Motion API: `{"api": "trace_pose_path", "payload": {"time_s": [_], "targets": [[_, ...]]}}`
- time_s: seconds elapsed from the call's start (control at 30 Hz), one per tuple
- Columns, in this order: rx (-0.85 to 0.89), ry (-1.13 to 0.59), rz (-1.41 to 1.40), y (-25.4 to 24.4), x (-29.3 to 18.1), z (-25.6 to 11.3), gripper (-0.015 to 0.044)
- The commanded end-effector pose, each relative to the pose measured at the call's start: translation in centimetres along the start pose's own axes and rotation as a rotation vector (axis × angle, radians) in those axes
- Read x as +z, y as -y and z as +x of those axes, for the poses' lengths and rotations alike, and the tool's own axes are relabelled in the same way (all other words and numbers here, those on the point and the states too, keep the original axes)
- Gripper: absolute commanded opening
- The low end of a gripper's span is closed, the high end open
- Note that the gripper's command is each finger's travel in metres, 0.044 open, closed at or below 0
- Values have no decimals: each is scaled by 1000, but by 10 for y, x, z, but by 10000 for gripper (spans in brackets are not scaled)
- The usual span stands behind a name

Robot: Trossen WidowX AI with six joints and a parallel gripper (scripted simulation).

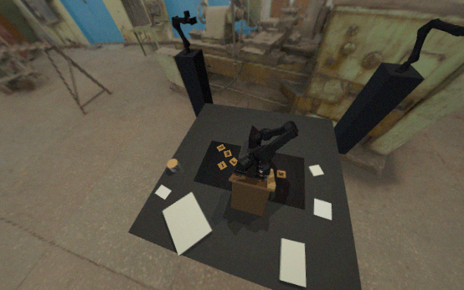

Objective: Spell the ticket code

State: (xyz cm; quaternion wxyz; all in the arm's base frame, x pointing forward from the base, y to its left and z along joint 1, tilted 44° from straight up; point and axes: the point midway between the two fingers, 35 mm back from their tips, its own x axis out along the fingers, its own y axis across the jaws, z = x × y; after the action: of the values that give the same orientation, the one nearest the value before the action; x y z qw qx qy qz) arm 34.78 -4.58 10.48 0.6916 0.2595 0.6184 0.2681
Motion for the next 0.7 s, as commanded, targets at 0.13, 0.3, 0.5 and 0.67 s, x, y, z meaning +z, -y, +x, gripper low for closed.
{"api": "trace_pose_path", "payload": {"time_s": [0.13,0.3,0.5,0.67], "targets": [[3,3,4,-4,-1,-1,0],[3,3,4,-5,-1,-2,0],[3,3,4,-7,0,-2,0],[3,3,4,-9,0,-2,0]]}}
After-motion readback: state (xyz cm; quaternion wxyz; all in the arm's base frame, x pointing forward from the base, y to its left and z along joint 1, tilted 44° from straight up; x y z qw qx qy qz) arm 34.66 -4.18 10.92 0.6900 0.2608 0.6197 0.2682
